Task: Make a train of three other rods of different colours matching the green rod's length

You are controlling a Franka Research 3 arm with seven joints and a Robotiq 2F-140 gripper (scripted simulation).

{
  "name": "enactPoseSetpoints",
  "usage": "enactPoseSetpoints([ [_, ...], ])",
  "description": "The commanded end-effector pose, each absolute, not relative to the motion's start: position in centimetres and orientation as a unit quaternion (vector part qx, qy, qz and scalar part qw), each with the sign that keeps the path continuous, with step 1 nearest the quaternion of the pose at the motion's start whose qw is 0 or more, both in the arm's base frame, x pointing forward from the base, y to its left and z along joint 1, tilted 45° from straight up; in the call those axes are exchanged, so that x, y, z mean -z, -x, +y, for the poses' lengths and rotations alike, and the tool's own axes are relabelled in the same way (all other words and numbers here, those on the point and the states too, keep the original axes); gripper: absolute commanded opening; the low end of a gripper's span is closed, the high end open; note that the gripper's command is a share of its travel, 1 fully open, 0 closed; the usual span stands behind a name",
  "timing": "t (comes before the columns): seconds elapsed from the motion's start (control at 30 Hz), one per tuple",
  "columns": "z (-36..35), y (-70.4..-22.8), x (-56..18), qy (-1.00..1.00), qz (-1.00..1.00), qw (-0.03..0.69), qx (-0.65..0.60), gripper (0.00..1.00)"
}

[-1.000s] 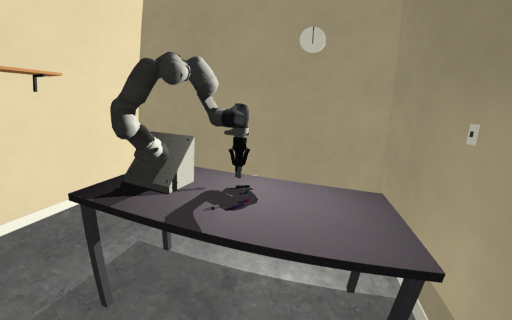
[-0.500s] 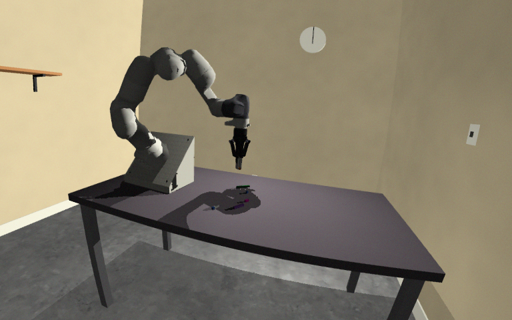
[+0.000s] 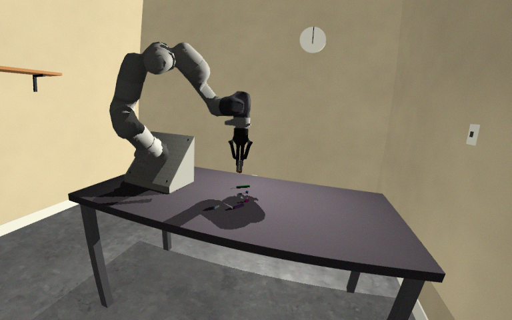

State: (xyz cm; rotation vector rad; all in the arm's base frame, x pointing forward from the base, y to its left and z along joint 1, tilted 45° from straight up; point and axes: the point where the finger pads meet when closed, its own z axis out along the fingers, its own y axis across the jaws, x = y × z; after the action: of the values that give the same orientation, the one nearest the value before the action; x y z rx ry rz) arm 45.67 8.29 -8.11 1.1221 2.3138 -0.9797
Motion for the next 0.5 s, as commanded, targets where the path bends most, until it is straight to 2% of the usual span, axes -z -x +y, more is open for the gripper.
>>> enactPoseSetpoints([
  [0.0, 6.6, -46.7, 5.8, -0.463, 0.789, 0.232, 0.331, 0.03],
  [0.47, 1.5, -48.0, 0.3, -0.564, 0.719, 0.277, 0.299, 0.03],
])
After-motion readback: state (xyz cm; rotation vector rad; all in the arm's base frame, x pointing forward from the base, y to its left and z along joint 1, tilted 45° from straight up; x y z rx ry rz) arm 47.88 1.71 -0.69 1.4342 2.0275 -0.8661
